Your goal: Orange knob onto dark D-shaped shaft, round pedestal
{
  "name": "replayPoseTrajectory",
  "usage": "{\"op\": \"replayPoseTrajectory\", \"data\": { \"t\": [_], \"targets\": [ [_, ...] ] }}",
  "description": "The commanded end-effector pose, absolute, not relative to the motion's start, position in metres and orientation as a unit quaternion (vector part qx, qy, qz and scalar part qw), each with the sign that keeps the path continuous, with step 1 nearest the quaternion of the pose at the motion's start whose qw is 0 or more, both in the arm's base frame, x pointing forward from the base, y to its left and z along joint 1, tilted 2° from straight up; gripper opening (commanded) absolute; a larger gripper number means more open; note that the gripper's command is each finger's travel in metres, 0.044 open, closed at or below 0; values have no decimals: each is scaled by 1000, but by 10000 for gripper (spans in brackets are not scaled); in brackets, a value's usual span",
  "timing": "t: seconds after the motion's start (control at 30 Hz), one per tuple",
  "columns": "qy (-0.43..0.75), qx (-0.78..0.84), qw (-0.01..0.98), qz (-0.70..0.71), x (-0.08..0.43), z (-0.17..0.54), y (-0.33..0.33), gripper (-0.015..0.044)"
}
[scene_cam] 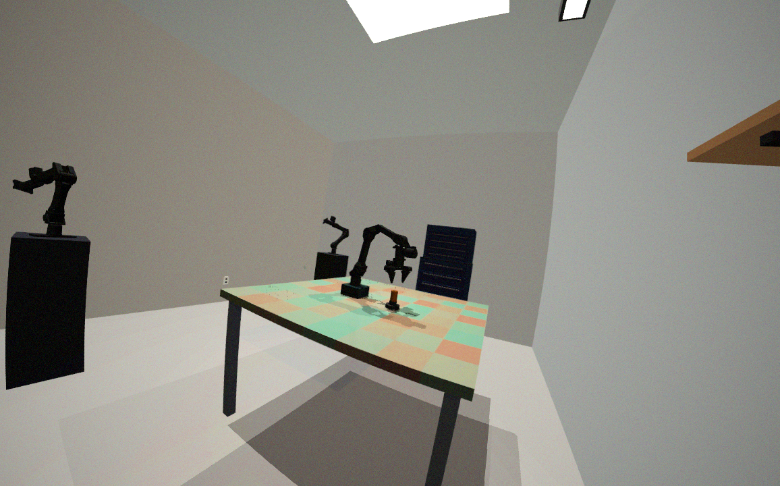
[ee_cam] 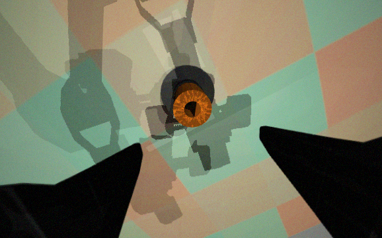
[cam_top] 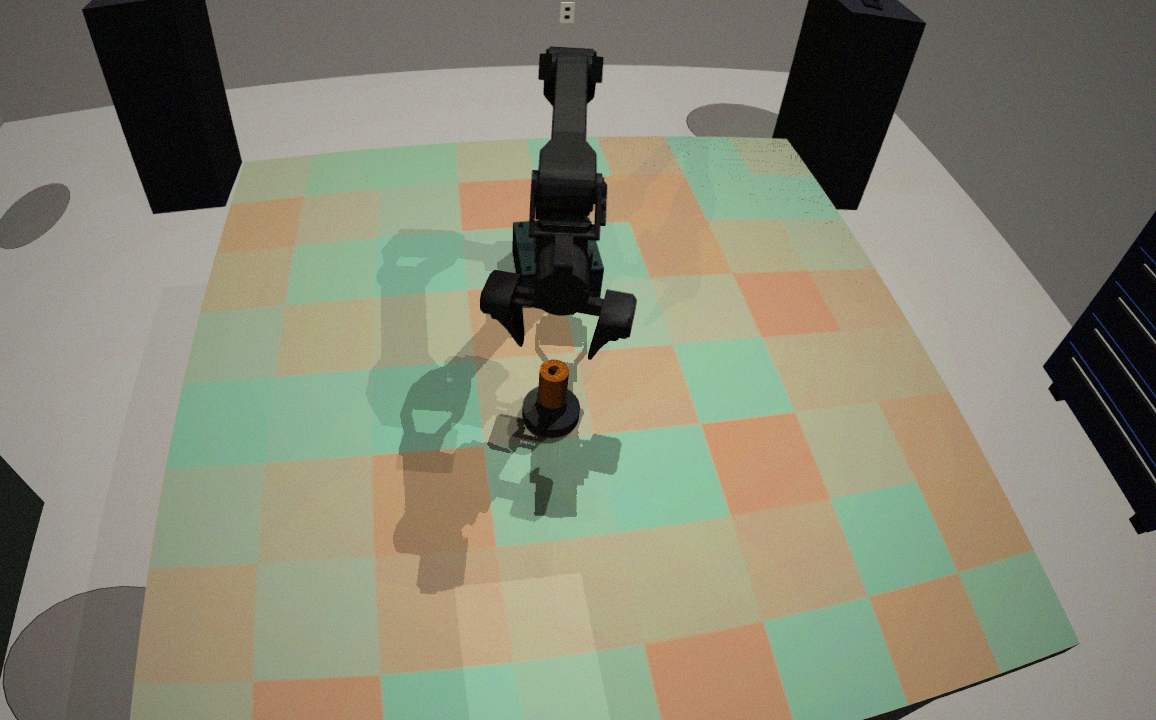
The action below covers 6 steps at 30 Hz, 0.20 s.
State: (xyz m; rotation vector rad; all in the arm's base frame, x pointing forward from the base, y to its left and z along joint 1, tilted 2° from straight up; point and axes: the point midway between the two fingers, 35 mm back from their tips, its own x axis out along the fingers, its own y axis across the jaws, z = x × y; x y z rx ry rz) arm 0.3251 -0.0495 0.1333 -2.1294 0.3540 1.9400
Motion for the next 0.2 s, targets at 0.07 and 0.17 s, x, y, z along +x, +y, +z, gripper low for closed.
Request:
{"op": "replayPoseTrajectory", "data": {
  "t": [0.07, 0.17],
  "targets": [
    [122, -718, 120, 675, 324, 132, -49, 440],
    [122, -718, 120, 675, 324, 132, -49, 440]
  ]
}}
